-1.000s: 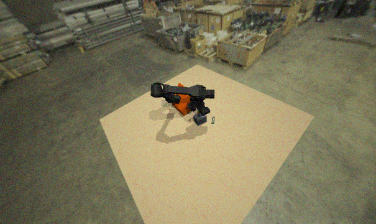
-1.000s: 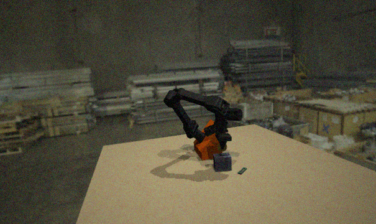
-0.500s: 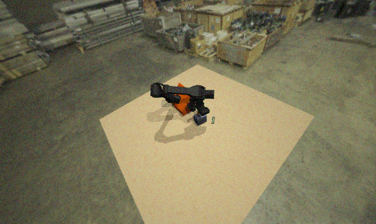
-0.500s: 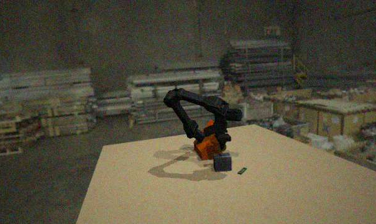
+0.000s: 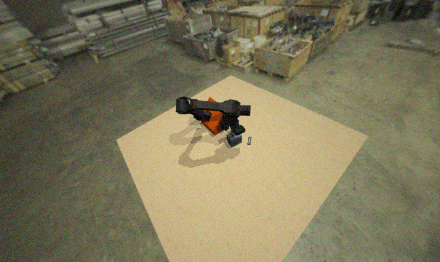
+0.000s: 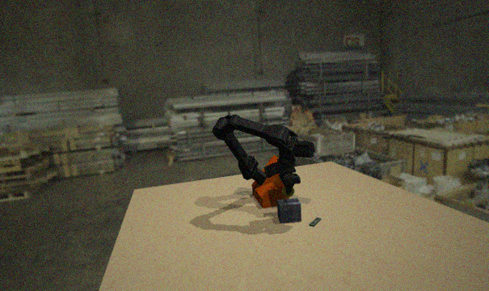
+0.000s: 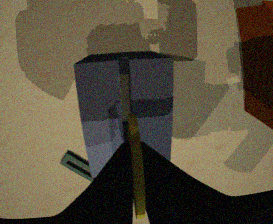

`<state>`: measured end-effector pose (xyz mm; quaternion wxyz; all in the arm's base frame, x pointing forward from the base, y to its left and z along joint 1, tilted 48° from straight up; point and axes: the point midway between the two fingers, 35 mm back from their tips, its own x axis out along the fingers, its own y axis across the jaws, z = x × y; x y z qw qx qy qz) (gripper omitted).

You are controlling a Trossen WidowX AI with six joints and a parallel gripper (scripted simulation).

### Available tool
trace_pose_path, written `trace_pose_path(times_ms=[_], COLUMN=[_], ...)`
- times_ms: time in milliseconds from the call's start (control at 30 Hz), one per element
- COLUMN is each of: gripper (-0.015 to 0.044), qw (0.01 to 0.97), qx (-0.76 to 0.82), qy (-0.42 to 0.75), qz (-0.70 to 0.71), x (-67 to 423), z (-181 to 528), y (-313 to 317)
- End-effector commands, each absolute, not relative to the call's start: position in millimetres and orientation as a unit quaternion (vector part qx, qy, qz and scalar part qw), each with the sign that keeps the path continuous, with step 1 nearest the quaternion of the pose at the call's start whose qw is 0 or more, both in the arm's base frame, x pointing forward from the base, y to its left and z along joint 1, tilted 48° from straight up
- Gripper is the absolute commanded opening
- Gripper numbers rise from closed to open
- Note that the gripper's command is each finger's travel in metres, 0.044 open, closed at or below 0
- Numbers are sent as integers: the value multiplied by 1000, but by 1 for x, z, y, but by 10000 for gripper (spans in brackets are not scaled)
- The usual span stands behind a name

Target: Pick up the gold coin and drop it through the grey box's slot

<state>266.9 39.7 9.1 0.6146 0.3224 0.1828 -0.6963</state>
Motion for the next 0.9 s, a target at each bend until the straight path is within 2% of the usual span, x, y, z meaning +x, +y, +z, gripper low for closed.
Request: trace_pose_path(times_ms=[0,867], gripper=[0,0], qw=[615,616], qx=[321,319], qy=[184,185], qz=[-696,-696], x=[267,266], z=[7,-2], y=[38,26])
